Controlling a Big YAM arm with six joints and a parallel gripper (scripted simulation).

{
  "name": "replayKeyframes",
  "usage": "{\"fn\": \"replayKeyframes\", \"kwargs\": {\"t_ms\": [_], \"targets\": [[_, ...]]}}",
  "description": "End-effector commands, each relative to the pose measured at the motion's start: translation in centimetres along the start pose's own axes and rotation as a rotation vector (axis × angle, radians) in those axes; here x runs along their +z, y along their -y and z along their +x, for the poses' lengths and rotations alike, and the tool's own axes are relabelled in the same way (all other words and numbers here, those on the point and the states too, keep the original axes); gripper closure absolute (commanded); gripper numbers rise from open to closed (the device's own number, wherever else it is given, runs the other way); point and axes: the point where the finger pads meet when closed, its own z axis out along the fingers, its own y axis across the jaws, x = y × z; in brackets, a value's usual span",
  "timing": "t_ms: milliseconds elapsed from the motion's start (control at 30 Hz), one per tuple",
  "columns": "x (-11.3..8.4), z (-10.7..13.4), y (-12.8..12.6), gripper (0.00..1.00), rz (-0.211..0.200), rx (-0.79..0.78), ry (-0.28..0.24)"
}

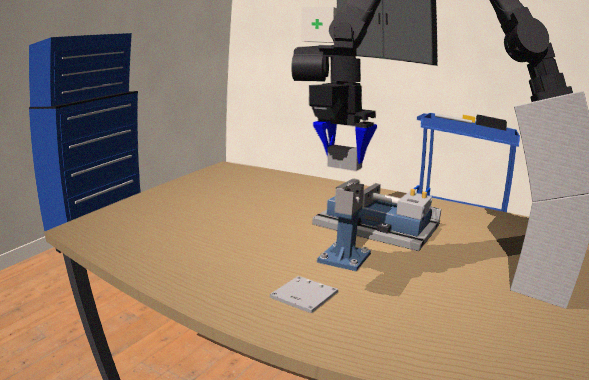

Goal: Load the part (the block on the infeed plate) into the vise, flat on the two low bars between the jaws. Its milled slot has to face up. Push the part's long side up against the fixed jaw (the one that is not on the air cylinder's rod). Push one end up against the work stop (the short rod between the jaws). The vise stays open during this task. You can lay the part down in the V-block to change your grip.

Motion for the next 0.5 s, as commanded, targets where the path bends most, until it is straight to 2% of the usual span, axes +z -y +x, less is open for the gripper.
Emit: {"fn": "replayKeyframes", "kwargs": {"t_ms": [0, 467], "targets": [[-1.3, 1.2, 1.4, 1.00, 0.049, -0.016, 0.015], [-1.4, 3.5, 1.1, 1.00, 0.051, -0.035, 0.013]]}}
